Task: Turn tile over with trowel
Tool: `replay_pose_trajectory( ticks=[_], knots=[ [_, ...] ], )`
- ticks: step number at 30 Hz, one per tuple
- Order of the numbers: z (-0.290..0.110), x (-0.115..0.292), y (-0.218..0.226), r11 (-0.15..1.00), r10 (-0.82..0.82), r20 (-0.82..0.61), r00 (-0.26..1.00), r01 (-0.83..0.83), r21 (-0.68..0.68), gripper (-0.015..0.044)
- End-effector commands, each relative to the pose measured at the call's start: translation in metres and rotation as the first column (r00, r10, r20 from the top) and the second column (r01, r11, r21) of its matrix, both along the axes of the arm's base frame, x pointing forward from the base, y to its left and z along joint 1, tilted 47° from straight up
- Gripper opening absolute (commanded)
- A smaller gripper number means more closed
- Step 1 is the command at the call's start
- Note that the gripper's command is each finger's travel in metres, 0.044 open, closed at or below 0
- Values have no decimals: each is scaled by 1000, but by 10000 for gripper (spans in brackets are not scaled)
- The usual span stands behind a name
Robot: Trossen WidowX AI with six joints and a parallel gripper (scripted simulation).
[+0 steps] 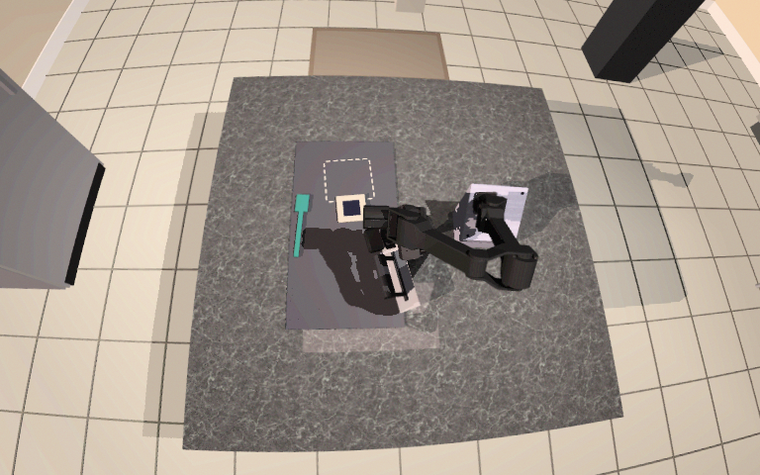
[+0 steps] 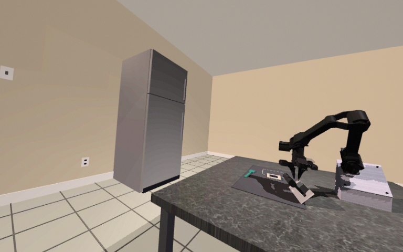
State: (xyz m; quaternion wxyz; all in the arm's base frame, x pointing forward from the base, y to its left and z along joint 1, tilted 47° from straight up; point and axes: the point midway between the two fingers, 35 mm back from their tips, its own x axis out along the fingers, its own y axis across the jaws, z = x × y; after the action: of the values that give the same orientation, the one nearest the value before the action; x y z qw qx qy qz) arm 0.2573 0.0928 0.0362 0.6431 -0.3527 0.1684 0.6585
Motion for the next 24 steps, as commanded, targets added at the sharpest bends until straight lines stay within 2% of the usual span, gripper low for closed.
replay_pose_trajectory(
  ticks=[1,11,24],
  knots=[
    [0,0,0,1000,0,0,1000,0,0,100],
    [0,1,0,1000,1,-1,1000,-1,0,100],
    [20,46,-2,1000,3,3,1000,-3,-1,100]
  ],
)
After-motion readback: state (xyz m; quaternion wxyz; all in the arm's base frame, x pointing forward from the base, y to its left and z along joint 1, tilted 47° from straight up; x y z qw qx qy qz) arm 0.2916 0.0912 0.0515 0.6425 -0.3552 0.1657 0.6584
